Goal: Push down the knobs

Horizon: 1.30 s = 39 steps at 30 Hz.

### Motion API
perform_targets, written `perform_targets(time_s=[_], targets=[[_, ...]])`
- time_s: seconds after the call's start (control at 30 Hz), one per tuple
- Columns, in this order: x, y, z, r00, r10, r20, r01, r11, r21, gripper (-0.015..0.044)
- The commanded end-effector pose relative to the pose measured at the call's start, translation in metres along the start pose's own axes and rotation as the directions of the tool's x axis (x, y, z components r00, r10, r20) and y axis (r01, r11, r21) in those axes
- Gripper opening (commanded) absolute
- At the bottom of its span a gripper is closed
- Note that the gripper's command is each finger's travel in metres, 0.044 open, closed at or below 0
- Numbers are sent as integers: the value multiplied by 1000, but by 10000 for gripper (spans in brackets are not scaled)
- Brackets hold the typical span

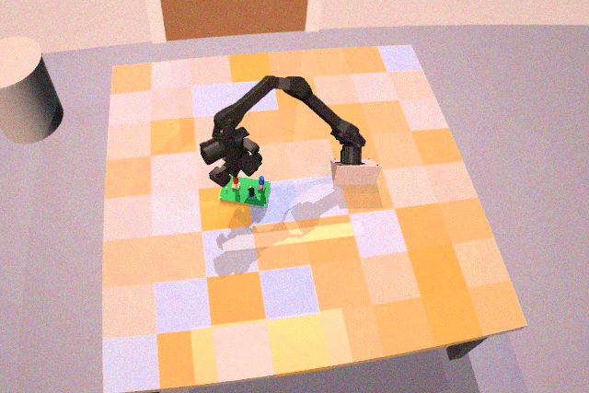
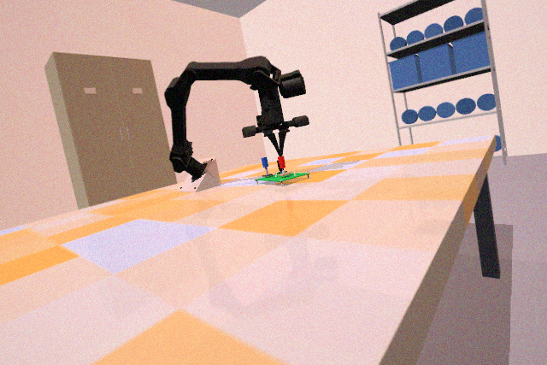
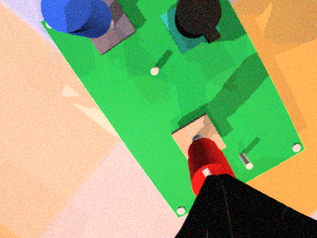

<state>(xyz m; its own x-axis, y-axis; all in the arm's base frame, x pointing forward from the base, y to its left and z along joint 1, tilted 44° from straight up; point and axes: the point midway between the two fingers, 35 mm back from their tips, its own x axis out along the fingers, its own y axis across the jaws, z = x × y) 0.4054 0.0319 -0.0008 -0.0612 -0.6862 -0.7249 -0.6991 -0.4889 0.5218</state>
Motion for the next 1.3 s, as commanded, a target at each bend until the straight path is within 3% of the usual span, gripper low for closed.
perform_targets(time_s=[0.0,1.27], targets=[[0,1,0,1000,4,-1,-4,1000,-6,0],[8,1,0,1000,4,-1,-4,1000,-6,0]])
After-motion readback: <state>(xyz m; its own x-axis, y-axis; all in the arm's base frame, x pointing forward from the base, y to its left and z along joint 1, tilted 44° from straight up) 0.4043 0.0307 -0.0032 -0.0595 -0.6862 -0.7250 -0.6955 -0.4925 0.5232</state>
